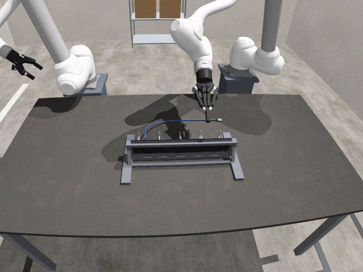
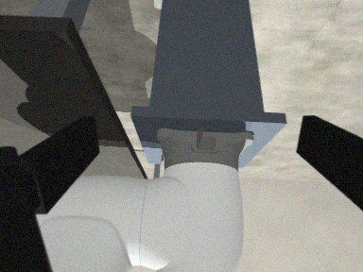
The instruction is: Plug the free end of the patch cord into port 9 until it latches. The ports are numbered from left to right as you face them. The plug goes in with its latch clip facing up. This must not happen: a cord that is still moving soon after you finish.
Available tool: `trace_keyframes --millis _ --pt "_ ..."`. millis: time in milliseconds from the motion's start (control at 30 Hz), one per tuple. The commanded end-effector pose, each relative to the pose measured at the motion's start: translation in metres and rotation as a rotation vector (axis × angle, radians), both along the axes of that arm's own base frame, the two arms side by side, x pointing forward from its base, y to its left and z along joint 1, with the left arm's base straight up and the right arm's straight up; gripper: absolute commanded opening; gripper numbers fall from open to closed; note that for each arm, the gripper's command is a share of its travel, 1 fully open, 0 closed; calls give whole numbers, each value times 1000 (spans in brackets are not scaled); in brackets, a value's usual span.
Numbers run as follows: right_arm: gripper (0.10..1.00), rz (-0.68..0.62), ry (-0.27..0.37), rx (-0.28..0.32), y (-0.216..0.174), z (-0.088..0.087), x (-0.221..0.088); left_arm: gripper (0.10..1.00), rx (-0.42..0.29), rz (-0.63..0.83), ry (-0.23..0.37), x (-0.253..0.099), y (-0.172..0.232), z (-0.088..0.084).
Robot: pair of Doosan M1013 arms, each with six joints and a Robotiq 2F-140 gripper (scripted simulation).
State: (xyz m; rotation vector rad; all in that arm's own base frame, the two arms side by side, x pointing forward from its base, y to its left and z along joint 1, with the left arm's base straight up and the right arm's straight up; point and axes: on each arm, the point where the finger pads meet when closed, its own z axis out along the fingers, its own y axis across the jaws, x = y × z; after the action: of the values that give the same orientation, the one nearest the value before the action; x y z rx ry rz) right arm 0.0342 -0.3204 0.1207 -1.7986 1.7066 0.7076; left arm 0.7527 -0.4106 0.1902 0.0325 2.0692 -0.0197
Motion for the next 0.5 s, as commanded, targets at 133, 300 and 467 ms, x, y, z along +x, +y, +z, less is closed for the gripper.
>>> trace_keyframes --millis 133,300,467 --pt "1000 0 0 -1 0 0 0 99 -1 0 -1 0 0 1" --pt "1000 0 0 -1 0 0 0 99 -1 1 0 0 0 0" --pt "1000 0 0 -1 0 0 0 99 -1 1 1 0 0 0"
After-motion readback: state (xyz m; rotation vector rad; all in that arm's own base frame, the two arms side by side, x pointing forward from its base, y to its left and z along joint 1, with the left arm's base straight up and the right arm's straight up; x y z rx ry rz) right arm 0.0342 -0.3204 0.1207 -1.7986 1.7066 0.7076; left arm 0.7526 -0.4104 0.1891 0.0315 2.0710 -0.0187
